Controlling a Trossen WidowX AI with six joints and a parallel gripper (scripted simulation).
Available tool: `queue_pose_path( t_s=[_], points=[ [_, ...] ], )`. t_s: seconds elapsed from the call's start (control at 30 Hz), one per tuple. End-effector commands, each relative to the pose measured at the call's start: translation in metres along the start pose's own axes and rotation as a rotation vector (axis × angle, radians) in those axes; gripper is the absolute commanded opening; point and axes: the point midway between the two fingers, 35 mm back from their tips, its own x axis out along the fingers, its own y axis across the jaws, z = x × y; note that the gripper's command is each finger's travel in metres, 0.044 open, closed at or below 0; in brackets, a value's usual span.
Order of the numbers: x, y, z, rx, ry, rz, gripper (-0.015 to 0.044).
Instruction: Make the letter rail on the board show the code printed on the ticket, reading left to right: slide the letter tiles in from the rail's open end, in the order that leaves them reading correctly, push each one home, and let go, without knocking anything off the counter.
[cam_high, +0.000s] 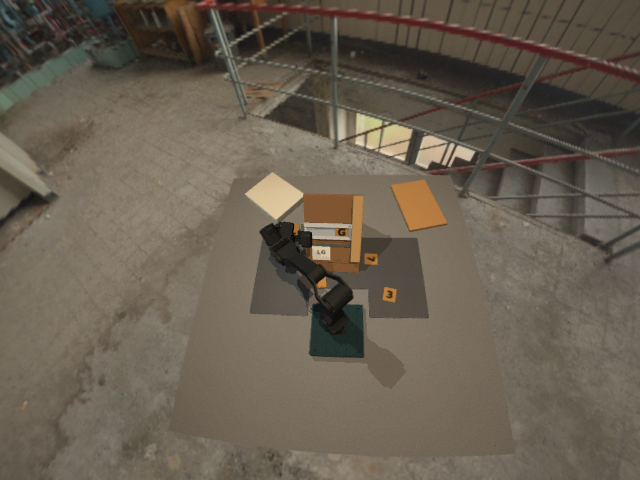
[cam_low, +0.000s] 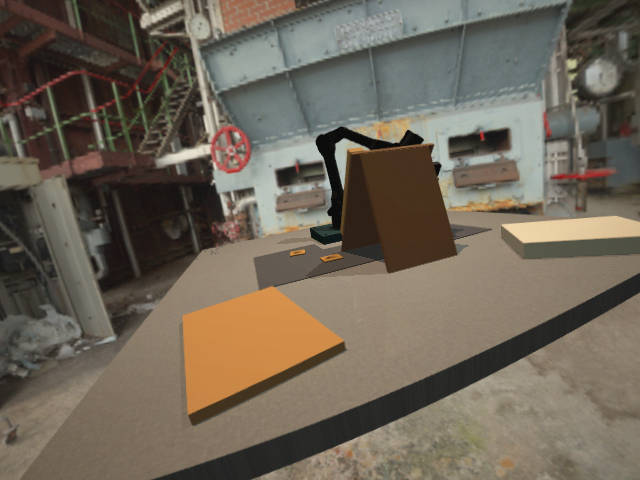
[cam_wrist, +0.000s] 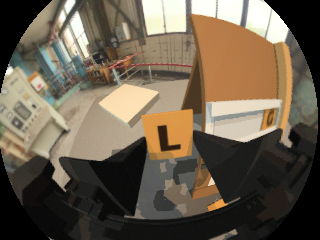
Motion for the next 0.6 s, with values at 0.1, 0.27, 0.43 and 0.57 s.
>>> queue_pose_path(
  t_s=[0.1,0.27,0.43,0.57],
  points=[
    [-0.0001,-0.0041,-0.0006,-0.003,0.001,0.002,0.0000],
    [-0.0001,-0.0066,-0.0005,-0.004,0.001,0.002,0.0000],
    [-0.0001,-0.0091,-0.0005,-0.004,0.001,0.002,0.0000],
    [0.0000,-0.0111,-0.0004,-0.004,0.001,0.002,0.0000]
  ],
)
